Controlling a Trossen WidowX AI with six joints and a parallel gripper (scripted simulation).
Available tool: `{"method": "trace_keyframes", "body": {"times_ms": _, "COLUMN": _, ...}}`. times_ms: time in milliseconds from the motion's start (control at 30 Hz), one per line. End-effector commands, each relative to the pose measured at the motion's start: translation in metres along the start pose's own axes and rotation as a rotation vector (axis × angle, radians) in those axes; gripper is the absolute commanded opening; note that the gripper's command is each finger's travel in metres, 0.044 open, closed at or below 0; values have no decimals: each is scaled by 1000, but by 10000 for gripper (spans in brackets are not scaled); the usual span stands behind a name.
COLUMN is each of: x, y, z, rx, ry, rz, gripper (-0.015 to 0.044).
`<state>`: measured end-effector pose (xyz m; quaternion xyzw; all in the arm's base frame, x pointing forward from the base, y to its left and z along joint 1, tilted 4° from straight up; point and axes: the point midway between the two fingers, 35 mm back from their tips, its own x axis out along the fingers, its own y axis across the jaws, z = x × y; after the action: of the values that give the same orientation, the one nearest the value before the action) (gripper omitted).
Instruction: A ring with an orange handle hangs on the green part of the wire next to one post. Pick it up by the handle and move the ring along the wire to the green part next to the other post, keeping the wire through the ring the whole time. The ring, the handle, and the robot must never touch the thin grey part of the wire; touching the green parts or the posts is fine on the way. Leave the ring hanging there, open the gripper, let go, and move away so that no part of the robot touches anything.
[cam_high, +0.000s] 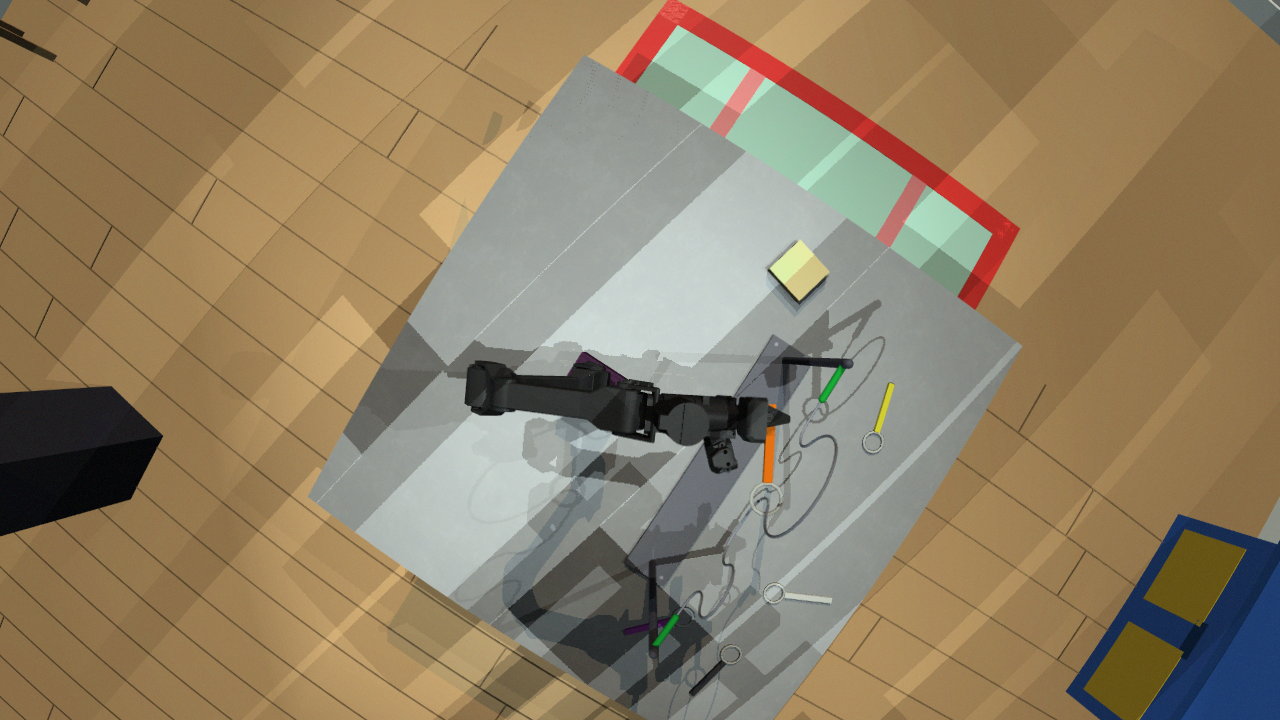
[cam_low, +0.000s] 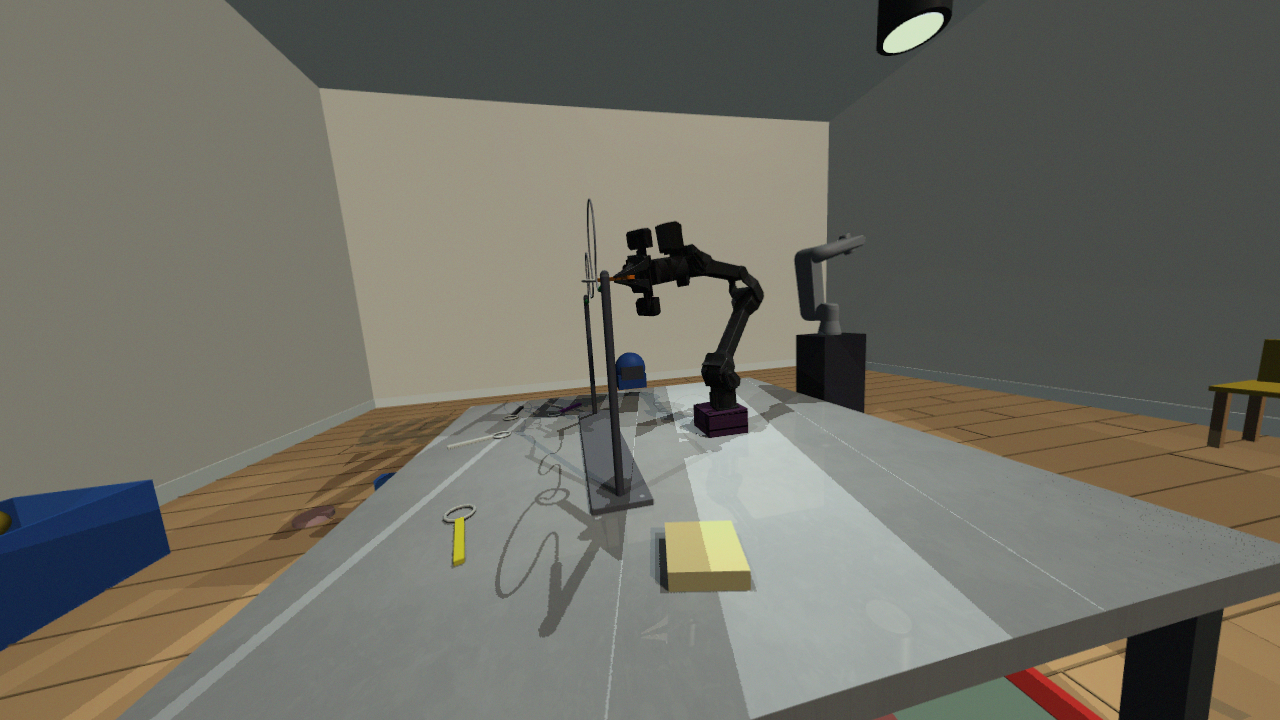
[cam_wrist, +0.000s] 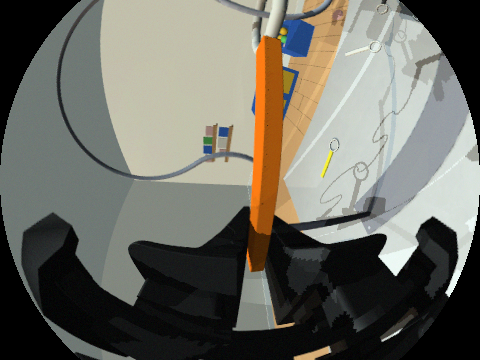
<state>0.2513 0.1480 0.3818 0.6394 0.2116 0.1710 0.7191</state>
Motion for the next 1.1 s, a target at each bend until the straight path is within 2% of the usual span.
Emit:
{"method": "trace_keyframes", "body": {"times_ms": 0, "x": -2, "y": 15, "z": 1, "rx": 87, "ry": 13, "rz": 51, "gripper": -150}}
{"method": "trace_keyframes", "body": {"times_ms": 633, "x": -19, "y": 73, "z": 18, "rx": 447, "ry": 57, "rz": 253, "gripper": -150}}
{"method": "trace_keyframes", "body": {"times_ms": 1067, "x": -30, "y": 93, "z": 32, "rx": 556, "ry": 71, "rz": 313, "gripper": -150}}
